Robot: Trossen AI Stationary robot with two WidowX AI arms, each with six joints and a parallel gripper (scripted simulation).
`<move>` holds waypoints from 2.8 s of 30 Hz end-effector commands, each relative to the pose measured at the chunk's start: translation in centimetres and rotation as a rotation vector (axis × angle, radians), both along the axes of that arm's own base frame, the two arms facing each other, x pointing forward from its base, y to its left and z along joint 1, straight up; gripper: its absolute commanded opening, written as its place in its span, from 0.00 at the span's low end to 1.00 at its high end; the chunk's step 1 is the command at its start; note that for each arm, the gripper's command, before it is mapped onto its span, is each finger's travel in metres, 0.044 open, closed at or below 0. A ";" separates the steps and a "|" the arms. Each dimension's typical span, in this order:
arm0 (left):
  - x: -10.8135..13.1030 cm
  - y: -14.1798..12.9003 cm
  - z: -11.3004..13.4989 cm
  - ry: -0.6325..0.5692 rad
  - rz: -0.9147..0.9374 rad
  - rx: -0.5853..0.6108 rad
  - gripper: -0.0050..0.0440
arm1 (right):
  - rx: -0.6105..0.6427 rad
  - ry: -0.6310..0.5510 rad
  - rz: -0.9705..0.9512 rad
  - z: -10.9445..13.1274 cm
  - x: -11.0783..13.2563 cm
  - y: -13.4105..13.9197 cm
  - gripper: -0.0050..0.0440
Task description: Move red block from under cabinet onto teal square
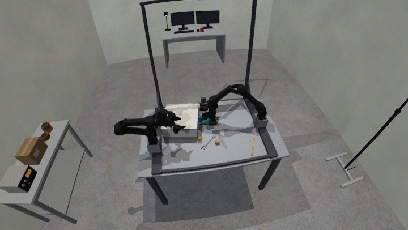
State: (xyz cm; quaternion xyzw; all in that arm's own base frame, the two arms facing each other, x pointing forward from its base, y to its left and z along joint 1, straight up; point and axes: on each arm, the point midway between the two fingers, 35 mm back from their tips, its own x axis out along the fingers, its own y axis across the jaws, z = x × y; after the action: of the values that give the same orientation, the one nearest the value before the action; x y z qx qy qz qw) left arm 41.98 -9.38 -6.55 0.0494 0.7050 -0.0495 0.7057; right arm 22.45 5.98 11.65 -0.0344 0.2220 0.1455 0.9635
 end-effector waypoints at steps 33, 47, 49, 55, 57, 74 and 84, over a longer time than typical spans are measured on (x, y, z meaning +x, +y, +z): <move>-0.5 -0.9 1.0 -0.039 -0.009 -0.014 0.33 | 0.005 -0.014 -0.004 0.6 0.1 -0.1 1.00; -3.7 -0.5 0.2 -0.037 -0.008 -0.014 0.33 | 0.005 -0.014 -0.004 0.6 0.1 -0.1 1.00; -4.5 -0.3 0.0 -0.037 -0.008 -0.014 0.33 | 0.005 -0.014 -0.004 0.6 0.1 -0.1 1.00; -7.1 0.1 -0.5 -0.035 -0.008 -0.013 0.33 | 0.005 -0.014 -0.004 0.6 0.1 -0.1 1.00; -7.6 0.2 -0.5 -0.035 -0.008 -0.013 0.33 | 0.005 -0.014 -0.004 0.6 0.1 -0.1 1.00; -15.1 1.5 -0.9 -0.029 -0.008 -0.012 0.33 | 0.005 -0.014 -0.004 0.6 0.1 -0.1 1.00; -19.0 2.2 -0.8 -0.027 -0.008 -0.012 0.33 | 0.005 -0.014 -0.004 0.6 0.1 -0.1 1.00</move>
State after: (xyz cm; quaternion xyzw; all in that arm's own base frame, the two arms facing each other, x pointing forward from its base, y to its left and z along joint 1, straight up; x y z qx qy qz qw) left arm 26.15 -7.66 -6.78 0.0487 0.6781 -0.0598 0.7309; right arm 22.45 5.98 11.65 -0.0344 0.2220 0.1455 0.9635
